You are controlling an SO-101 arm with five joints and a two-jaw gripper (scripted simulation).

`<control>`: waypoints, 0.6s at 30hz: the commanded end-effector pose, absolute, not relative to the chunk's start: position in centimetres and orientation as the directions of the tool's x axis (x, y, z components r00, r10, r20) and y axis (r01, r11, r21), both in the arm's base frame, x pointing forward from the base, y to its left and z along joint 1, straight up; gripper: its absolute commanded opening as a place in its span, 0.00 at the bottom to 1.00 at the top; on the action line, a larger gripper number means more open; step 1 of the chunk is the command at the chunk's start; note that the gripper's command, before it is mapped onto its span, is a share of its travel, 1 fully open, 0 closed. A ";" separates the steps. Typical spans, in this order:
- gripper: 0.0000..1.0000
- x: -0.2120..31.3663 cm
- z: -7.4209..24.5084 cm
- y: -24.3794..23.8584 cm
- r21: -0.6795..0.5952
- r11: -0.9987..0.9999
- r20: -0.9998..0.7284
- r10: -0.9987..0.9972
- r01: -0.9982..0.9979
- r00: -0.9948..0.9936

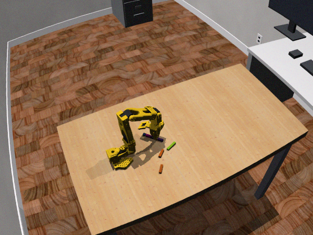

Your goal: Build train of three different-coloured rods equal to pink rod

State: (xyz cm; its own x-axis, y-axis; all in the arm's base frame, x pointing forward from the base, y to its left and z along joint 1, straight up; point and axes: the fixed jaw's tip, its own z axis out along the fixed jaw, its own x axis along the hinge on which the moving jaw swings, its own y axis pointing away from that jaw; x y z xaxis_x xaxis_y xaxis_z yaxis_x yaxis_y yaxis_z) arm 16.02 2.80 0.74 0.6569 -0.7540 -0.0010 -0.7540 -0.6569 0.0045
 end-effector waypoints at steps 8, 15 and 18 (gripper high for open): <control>0.09 17.1 1.6 3.1 -0.056 -0.657 0.031 -0.754 -0.752 0.656; 0.13 17.1 1.6 3.1 -0.056 -0.657 0.031 -0.754 -0.752 0.656; 0.15 17.1 1.6 3.1 -0.056 -0.657 0.031 -0.754 -0.752 0.656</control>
